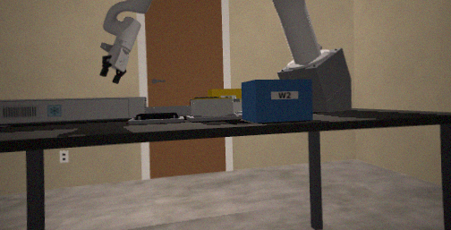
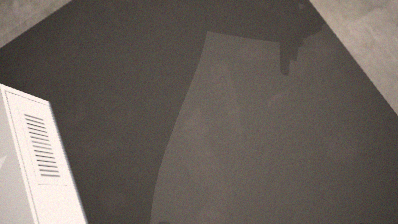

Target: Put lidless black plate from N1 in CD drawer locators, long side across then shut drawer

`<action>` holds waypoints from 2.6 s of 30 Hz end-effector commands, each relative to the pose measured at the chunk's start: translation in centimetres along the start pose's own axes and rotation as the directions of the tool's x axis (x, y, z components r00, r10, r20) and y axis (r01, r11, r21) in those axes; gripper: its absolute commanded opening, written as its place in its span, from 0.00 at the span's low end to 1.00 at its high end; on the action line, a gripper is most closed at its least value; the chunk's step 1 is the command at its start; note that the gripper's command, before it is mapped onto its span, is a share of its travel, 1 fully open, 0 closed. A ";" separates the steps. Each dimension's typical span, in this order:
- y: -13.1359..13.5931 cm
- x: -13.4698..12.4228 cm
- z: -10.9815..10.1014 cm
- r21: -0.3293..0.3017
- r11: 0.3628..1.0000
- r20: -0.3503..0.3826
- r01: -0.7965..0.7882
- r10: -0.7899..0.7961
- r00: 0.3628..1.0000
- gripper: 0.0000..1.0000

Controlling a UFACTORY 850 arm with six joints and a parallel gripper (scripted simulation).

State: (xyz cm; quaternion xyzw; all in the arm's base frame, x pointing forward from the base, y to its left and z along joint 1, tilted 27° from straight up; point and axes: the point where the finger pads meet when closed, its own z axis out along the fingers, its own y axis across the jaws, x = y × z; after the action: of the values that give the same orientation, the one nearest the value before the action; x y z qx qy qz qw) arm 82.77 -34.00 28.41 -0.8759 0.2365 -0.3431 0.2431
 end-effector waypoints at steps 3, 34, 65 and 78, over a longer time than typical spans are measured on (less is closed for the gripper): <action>-0.5 -0.1 -0.3 -0.008 1.000 0.004 0.025 -0.025 1.000 1.00; -6.8 -8.5 -3.0 -0.046 0.992 0.052 0.116 -0.114 0.992 1.00; -10.2 -18.3 -6.5 -0.085 0.973 0.117 0.217 -0.206 0.972 1.00; -10.8 -21.5 -7.7 -0.103 0.958 0.156 0.269 -0.252 0.955 1.00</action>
State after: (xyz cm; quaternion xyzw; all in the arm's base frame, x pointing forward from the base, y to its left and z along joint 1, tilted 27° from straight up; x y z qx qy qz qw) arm 66.96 -15.89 29.27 -0.9300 0.1340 -0.2987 0.1669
